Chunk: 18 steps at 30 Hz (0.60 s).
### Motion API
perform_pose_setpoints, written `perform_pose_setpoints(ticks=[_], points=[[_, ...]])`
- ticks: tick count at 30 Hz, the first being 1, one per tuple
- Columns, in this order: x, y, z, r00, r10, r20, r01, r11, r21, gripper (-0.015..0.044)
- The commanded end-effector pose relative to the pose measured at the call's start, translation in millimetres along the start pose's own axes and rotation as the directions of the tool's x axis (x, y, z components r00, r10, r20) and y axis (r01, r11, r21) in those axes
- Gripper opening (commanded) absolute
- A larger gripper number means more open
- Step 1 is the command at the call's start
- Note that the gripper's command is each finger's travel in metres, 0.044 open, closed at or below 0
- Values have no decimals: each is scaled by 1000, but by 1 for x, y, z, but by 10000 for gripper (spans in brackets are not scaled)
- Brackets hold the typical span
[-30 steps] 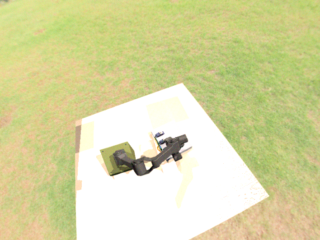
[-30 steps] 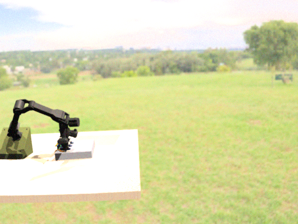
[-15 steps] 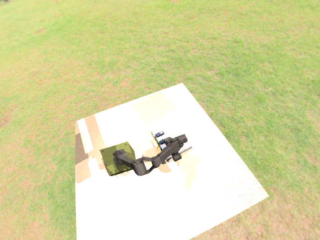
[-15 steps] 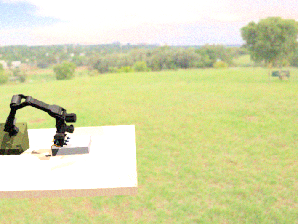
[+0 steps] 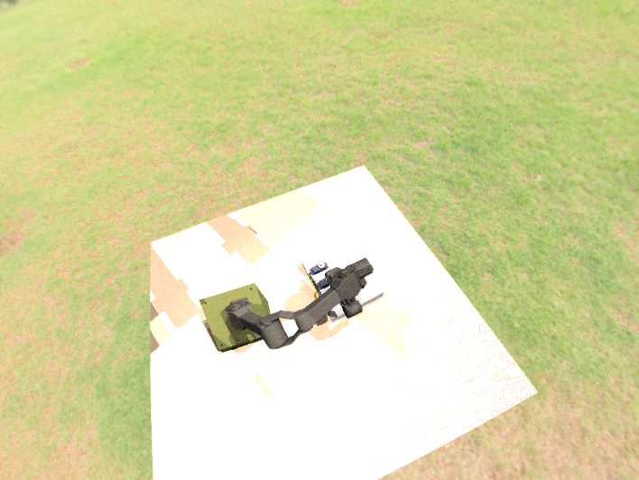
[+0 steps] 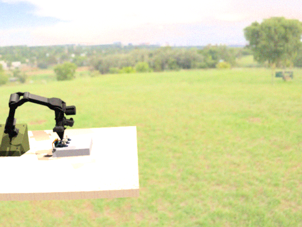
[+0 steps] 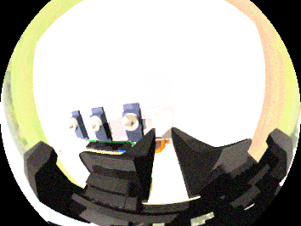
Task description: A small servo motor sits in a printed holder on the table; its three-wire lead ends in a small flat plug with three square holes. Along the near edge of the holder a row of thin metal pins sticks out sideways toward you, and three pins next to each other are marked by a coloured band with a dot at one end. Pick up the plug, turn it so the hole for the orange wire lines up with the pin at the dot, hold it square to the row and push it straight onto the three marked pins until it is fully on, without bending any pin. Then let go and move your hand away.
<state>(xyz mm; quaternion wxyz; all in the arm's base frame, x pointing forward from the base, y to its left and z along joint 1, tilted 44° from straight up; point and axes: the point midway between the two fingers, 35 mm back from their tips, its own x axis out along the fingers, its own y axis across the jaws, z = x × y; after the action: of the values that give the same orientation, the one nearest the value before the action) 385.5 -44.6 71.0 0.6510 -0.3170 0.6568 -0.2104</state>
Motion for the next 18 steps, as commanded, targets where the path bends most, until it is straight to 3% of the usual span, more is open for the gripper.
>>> perform_pose_setpoints(ticks=[1,18], points=[[-4,11,-13,1000,7,-3,-7,1000,-9,0],[-9,47,-73,1000,13,-5,-13,1000,-25,0]])
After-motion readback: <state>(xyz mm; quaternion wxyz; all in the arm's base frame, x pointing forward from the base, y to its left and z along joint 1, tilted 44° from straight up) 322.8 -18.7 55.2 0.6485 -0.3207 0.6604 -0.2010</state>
